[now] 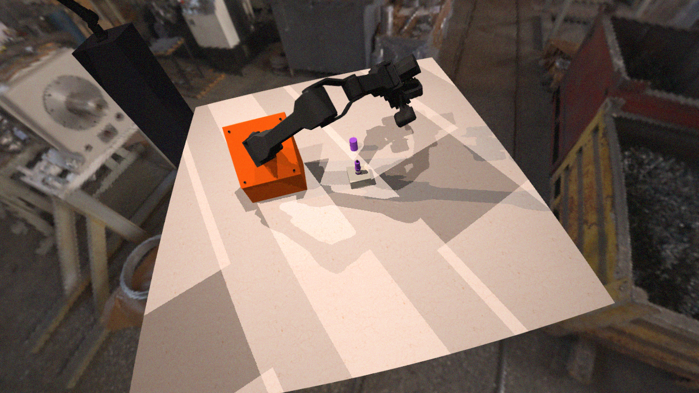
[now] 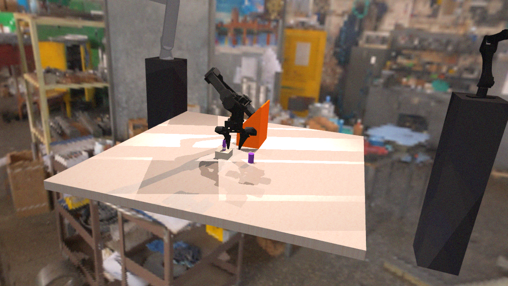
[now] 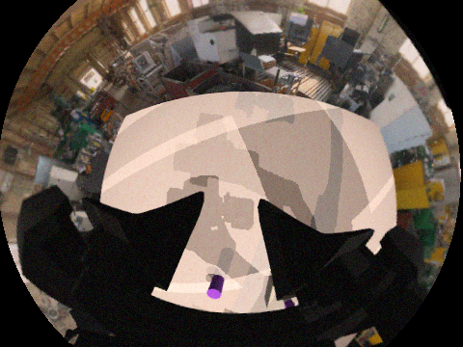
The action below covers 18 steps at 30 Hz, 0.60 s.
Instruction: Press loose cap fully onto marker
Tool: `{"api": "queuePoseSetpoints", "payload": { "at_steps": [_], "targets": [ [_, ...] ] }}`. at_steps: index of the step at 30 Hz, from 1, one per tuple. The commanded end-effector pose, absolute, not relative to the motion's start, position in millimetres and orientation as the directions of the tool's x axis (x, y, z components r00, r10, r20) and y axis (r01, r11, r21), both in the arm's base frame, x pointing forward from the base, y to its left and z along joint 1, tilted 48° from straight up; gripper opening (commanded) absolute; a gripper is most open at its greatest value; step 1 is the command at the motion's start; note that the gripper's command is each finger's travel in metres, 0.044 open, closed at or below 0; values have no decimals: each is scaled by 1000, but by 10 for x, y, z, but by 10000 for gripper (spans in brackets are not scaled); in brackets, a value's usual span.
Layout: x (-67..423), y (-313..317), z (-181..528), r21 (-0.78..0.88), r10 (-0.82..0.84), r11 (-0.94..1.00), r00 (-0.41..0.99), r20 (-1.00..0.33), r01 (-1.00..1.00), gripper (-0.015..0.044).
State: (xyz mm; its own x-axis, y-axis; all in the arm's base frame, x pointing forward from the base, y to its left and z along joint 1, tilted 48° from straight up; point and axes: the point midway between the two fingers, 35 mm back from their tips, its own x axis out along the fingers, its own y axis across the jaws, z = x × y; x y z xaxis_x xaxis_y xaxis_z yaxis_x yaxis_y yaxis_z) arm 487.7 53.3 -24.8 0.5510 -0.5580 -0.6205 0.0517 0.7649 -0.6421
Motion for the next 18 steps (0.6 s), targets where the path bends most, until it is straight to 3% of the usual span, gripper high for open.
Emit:
{"api": "queuePoseSetpoints", "payload": {
  "at_steps": [1, 18],
  "targets": [
    [4221, 672, -620, -505, -589, 807, 374, -716, 305, 251],
    [3071, 568, -721, -441, -739, 460, 57, -672, 771, 251]
  ]
}}
